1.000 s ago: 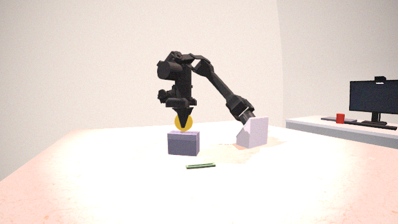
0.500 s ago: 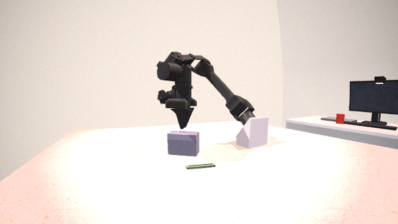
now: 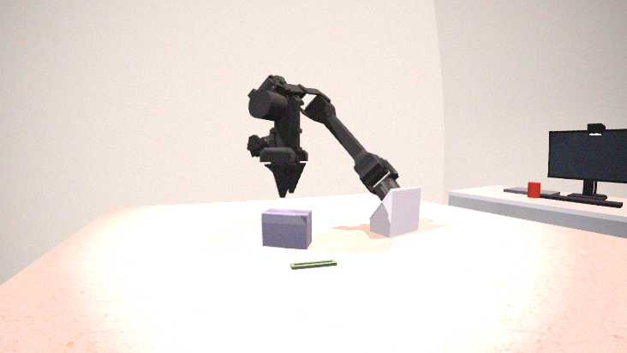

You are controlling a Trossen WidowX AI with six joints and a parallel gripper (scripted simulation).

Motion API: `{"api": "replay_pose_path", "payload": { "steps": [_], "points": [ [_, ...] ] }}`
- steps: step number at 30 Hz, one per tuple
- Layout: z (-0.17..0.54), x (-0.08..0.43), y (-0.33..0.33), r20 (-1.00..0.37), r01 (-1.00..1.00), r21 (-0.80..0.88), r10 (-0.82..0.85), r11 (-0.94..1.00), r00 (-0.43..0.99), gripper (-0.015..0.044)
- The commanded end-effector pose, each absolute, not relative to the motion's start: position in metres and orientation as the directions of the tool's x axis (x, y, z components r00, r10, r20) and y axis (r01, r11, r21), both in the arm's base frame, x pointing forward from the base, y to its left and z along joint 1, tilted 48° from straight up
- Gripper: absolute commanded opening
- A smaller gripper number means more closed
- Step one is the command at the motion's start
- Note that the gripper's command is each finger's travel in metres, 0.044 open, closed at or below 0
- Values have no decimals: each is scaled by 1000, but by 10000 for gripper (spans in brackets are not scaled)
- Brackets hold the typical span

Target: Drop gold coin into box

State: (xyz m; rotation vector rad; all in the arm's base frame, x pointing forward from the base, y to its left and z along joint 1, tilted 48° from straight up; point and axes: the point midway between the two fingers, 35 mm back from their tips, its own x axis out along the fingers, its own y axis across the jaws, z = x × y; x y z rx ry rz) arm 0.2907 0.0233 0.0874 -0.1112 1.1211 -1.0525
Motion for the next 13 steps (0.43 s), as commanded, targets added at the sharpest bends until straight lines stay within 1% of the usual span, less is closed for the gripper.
{"api": "replay_pose_path", "payload": {
  "steps": [1, 13],
  "points": [
    [106, 289, 44, -680, 633, -550, -732, 545, 39, 440],
    [113, 287, 50, -678, 632, -552, -734, 544, 39, 440]
  ]
}}
